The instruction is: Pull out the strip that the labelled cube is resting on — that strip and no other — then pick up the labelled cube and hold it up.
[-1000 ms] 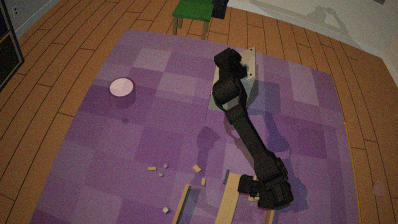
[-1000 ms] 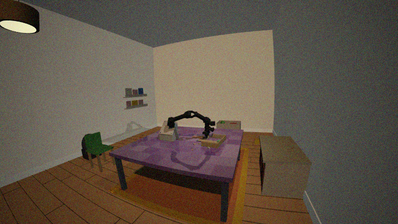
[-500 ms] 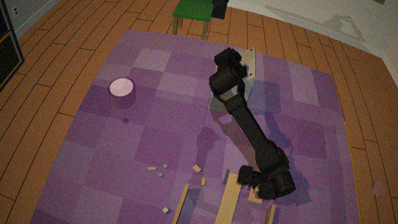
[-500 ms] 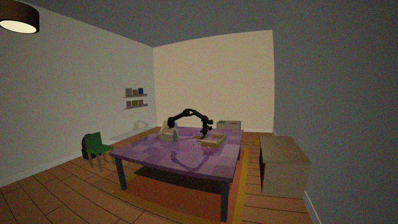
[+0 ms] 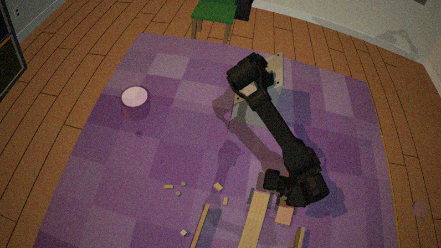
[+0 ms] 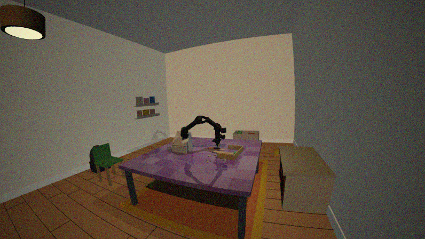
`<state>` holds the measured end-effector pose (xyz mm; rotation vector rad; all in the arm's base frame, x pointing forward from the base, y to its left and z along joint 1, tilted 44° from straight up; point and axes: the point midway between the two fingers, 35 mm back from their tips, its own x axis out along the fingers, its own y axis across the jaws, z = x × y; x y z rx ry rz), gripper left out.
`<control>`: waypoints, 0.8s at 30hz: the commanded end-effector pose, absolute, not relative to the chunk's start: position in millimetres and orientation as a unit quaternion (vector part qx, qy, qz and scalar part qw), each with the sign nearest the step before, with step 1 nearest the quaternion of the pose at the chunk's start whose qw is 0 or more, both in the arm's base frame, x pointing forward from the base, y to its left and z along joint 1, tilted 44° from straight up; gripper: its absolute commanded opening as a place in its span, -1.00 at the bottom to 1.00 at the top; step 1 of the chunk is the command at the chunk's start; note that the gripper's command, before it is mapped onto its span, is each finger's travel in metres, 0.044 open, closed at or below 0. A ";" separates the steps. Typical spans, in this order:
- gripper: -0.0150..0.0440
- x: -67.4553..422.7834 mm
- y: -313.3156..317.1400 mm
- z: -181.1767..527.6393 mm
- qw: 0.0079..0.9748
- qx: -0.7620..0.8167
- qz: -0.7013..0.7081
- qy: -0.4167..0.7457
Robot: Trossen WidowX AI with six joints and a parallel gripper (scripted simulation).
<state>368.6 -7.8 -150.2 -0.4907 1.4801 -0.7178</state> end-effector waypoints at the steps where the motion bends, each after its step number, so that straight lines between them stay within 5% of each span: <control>1: -0.49 361.7 -7.2 -145.9 0.656 -0.212 -0.316 0.651; 24: -0.49 288.8 -18.7 -131.4 0.655 -0.213 -0.316 0.653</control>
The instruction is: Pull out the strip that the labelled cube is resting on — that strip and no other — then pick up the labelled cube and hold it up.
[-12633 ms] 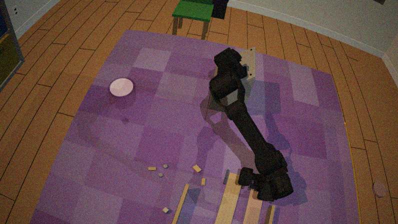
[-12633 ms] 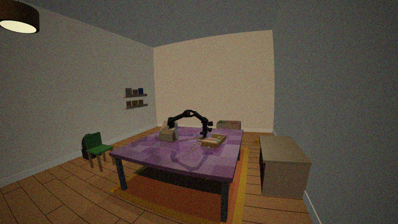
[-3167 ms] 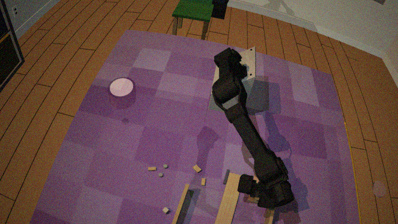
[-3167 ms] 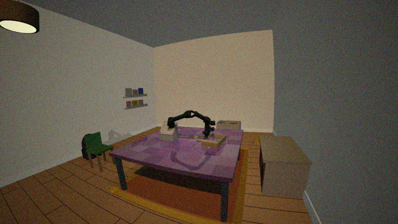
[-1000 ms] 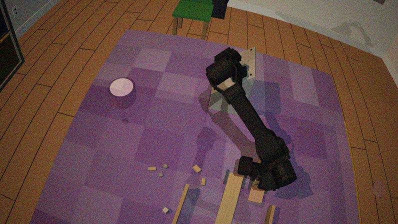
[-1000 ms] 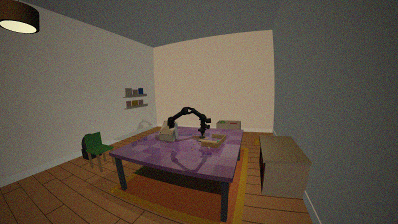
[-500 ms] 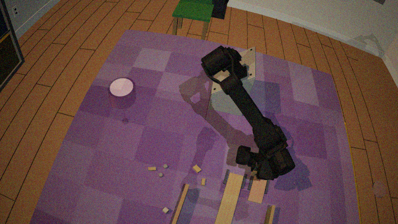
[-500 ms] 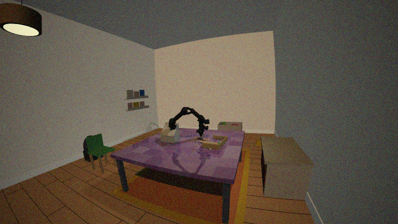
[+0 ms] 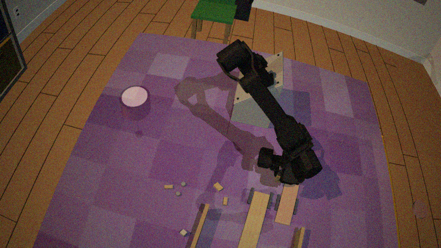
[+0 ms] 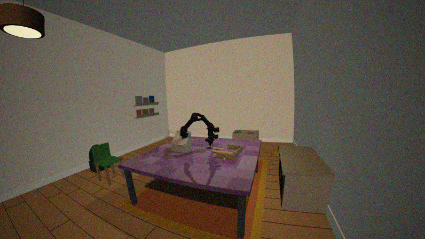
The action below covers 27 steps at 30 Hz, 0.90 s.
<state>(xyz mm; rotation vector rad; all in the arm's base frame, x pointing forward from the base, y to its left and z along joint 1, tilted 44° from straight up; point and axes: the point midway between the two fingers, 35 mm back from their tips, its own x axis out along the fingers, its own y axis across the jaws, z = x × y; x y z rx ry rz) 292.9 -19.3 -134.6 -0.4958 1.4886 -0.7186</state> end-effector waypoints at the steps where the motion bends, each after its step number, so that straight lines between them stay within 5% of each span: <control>1: -0.49 288.2 -18.8 -131.3 0.655 -0.213 -0.316 0.653; 27: -0.49 290.3 6.8 -105.5 0.655 -0.213 -0.315 0.653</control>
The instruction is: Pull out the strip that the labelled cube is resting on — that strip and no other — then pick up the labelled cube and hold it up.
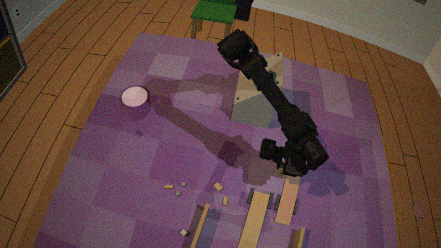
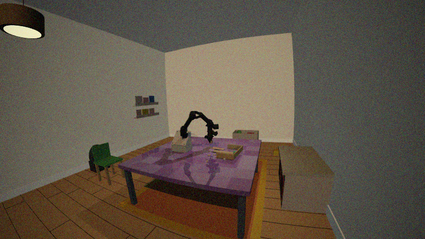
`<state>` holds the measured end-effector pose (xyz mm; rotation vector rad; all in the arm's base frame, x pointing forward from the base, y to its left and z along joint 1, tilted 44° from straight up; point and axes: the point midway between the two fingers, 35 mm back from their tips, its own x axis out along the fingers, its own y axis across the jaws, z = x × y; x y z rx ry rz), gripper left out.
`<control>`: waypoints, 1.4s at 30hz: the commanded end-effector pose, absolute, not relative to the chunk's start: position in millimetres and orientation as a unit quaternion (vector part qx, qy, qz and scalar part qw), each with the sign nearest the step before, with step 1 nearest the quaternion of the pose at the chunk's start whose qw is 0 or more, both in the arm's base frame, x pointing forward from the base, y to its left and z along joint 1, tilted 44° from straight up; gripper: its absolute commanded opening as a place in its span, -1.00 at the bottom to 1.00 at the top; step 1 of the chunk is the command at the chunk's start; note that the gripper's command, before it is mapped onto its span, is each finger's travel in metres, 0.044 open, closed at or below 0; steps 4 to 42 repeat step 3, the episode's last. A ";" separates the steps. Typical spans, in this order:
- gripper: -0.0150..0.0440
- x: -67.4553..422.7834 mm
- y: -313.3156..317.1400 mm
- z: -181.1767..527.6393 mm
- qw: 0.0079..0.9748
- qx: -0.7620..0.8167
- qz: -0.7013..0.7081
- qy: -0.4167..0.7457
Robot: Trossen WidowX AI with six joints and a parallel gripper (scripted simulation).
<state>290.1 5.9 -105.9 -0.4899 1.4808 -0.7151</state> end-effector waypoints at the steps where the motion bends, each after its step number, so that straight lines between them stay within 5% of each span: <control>1: -0.49 290.3 6.8 -105.5 0.655 -0.213 -0.315 0.653; 42: -0.49 290.3 6.8 -105.5 0.655 -0.213 -0.315 0.653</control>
